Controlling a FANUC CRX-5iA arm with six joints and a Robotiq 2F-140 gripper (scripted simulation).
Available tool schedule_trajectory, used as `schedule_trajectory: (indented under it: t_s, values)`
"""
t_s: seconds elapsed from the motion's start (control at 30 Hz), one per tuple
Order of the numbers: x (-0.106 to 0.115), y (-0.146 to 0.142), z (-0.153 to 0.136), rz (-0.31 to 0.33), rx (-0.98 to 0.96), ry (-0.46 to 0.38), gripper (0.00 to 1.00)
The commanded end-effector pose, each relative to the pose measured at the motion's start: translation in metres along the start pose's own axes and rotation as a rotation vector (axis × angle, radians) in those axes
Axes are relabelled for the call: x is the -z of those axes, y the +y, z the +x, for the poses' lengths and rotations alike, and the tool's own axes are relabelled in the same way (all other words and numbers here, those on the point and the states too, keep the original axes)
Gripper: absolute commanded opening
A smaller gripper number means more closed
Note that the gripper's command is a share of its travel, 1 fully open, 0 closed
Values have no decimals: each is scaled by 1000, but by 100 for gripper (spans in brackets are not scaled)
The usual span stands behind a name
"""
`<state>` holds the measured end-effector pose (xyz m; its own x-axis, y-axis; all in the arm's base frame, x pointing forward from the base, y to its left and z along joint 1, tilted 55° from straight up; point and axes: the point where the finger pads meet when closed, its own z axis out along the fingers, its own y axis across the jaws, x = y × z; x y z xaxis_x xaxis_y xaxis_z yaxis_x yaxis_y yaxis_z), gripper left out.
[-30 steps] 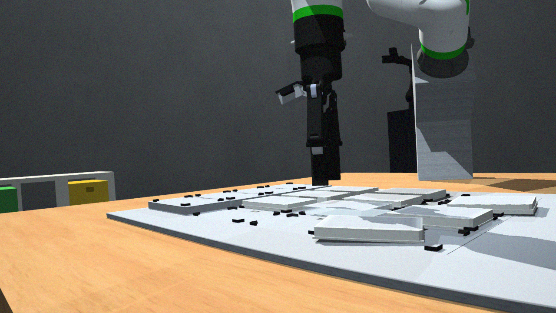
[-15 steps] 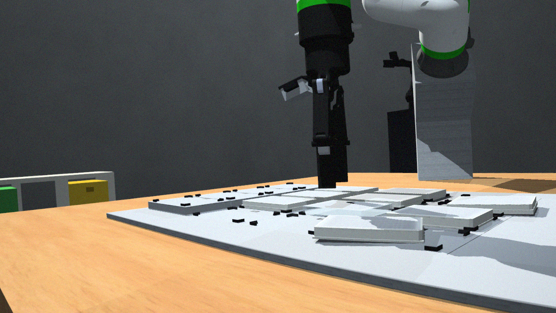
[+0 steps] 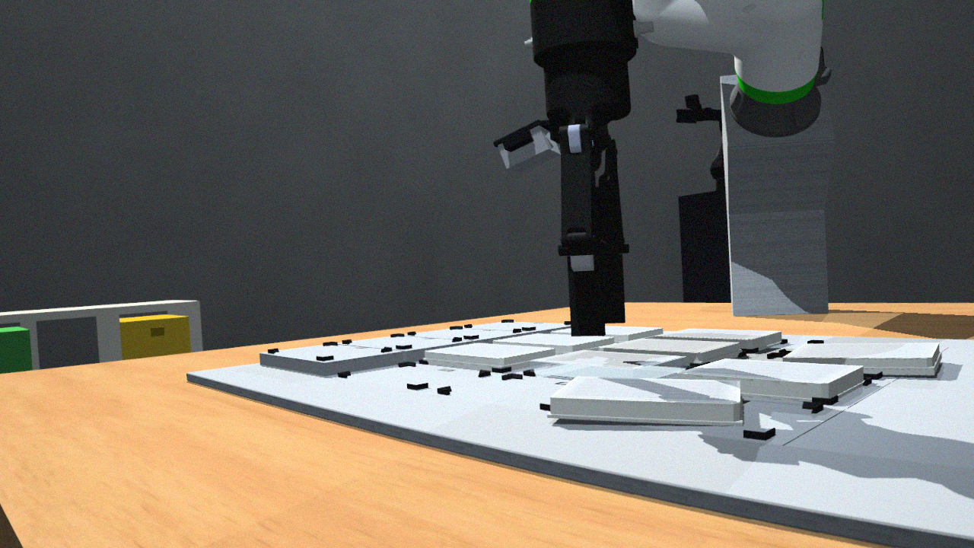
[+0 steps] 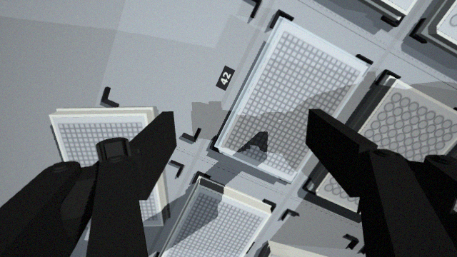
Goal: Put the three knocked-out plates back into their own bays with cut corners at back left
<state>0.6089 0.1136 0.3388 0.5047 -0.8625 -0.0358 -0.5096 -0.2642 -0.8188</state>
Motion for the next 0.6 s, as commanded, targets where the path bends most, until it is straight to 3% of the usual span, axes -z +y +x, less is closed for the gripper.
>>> schedule_trajectory:
  t_s: [0.0,0.57]
  values:
    - [1,-5,-2,0,0,3,70]
    - [1,-59,-27,0,0,3,70]
